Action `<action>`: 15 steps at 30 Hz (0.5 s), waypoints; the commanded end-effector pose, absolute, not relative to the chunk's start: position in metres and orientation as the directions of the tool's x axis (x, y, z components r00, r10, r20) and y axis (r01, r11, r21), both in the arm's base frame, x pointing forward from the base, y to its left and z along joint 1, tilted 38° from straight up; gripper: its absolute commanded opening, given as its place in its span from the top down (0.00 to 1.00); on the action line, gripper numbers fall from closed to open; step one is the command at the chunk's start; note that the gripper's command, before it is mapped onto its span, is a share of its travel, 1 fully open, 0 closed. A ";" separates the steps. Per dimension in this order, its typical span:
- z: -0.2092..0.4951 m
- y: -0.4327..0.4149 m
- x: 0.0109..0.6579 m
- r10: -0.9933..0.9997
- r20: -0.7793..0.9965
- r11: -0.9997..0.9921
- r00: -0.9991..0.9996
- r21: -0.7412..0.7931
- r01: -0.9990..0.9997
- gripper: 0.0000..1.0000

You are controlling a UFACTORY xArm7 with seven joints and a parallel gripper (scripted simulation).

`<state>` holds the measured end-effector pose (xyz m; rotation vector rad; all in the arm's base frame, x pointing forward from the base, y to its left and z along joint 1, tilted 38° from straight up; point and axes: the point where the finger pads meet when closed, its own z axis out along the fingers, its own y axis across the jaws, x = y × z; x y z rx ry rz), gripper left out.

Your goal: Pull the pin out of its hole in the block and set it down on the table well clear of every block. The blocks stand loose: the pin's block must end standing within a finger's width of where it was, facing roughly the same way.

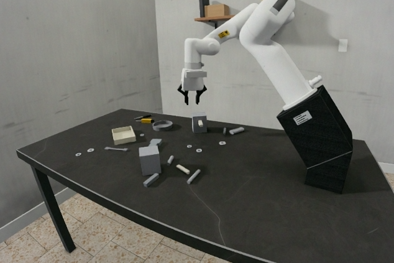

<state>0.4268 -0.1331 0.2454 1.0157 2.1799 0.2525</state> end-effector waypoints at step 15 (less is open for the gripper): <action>0.222 -0.137 0.429 0.746 -0.499 0.656 -0.441 0.437 0.616 0.53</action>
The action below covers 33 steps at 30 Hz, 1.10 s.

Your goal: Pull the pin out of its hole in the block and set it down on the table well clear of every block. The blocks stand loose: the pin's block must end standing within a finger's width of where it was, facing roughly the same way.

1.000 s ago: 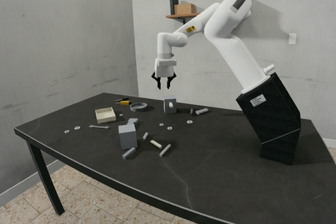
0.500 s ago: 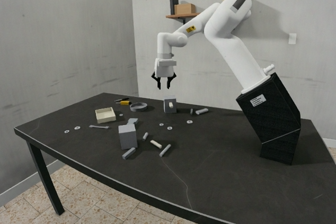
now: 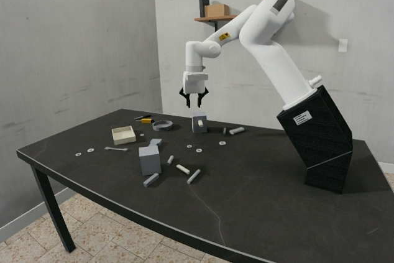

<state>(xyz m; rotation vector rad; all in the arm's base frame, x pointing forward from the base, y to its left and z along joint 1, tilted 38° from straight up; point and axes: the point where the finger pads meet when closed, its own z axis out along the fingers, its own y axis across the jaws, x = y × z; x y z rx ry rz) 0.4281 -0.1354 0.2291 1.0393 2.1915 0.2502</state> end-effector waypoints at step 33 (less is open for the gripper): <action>0.192 -0.148 0.427 0.772 -0.458 0.625 -0.441 0.424 0.655 0.53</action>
